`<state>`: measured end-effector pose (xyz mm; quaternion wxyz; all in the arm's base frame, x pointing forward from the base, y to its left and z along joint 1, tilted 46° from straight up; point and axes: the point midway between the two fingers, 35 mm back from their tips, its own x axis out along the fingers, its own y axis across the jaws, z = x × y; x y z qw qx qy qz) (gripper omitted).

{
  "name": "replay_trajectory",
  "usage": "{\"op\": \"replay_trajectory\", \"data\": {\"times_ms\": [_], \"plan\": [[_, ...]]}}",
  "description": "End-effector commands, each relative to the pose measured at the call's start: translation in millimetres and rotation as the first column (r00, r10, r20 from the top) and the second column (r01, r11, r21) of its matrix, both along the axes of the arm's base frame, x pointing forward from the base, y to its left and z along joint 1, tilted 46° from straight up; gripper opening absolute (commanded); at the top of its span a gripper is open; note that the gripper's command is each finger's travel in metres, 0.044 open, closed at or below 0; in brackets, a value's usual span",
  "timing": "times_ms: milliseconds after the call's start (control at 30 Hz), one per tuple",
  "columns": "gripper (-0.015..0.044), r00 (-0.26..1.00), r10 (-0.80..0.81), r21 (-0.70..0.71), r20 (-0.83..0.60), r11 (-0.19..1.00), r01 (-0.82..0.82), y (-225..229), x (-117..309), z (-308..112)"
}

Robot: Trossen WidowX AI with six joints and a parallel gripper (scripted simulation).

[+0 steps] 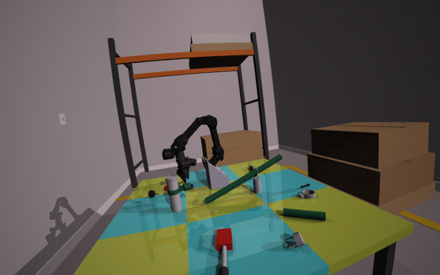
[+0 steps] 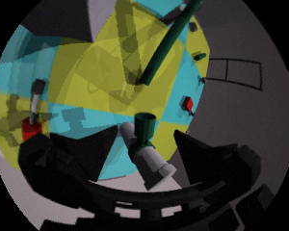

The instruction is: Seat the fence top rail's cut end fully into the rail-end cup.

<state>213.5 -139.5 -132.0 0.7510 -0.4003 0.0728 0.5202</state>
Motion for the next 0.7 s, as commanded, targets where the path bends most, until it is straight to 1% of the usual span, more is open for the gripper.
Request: {"op": "replay_trajectory", "data": {"times_ms": [0,667], "plan": [[0.0440,1.000,-0.003,0.008,-0.006,1.000,0.003,6,2,-3],[0.0440,1.000,-0.005,0.006,-0.006,1.000,0.005,30,18,-21]]}}
